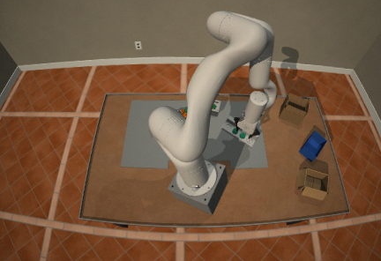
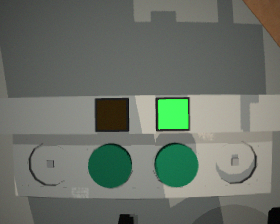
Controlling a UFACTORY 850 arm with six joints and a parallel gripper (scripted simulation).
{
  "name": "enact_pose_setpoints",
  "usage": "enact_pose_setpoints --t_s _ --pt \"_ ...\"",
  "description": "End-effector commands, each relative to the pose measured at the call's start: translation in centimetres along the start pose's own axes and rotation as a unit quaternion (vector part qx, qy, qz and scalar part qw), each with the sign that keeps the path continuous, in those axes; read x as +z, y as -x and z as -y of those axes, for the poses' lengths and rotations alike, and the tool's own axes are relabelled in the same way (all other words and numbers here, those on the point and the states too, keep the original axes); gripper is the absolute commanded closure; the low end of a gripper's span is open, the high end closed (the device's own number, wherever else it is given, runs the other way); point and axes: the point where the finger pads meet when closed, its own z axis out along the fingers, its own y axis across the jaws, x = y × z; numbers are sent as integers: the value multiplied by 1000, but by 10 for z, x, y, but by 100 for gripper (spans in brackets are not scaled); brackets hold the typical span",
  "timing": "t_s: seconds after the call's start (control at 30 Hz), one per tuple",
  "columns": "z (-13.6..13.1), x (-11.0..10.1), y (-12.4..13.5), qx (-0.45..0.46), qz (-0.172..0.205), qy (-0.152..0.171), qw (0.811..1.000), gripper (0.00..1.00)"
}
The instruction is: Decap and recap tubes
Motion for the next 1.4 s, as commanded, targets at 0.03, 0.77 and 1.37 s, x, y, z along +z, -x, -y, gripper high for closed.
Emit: enact_pose_setpoints --t_s 0.03,0.77,1.37 --pt "20 -25 -10 0 -1 0 1000 54" --pt "58 -71 -28 0 -1 0 1000 54" --pt "58 -1 -28 0 -1 0 1000 54"
